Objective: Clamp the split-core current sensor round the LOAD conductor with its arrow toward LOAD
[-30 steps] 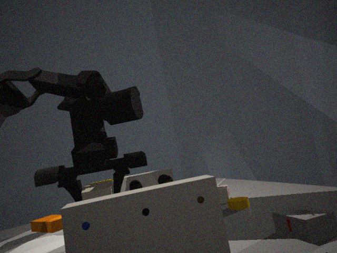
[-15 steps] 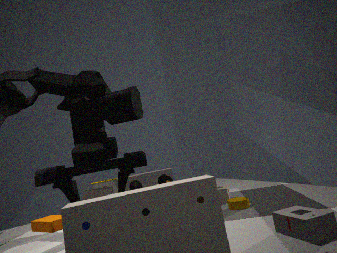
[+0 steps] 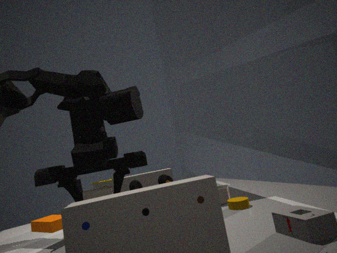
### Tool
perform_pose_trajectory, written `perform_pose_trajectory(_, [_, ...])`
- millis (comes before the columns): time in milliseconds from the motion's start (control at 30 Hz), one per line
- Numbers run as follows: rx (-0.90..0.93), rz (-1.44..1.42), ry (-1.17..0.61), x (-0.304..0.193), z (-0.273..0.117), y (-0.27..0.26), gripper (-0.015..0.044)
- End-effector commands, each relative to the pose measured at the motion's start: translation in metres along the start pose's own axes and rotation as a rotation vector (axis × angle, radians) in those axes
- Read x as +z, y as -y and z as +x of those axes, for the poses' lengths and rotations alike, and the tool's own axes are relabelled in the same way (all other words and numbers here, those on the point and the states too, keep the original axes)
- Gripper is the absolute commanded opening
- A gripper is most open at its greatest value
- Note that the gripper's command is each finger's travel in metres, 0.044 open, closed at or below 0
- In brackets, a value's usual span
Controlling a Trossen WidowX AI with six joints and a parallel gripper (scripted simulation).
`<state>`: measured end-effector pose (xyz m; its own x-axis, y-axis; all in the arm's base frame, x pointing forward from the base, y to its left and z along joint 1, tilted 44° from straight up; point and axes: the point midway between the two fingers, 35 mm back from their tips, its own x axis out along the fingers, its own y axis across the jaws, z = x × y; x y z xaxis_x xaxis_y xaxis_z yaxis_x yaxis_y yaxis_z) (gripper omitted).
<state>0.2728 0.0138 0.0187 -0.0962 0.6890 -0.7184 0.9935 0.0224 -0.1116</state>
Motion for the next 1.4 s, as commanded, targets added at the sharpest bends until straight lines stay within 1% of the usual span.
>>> perform_pose_trajectory(0, [0.0,-0.001,0.0,0.0,0.0001,0.0,0.0127])
perform_pose_trajectory(300, [0.0,-0.001,0.0,0.0,0.0001,0.0,0.0067])
perform_pose_trajectory(367, [0.001,-0.001,0.001,0.0,-0.0006,0.0,0.0014])
perform_pose_trajectory(400, [0.001,-0.001,0.001,0.0,-0.0012,0.0,0.0])
perform_pose_trajectory(833, [-0.002,0.004,-0.002,-0.0003,-0.0008,0.001,0.0])
perform_pose_trajectory(1000, [0.045,0.005,-0.002,-0.0003,-0.0008,0.002,0.0])
perform_pose_trajectory(1367, [0.045,0.005,-0.002,-0.0003,-0.0008,0.004,0.0])
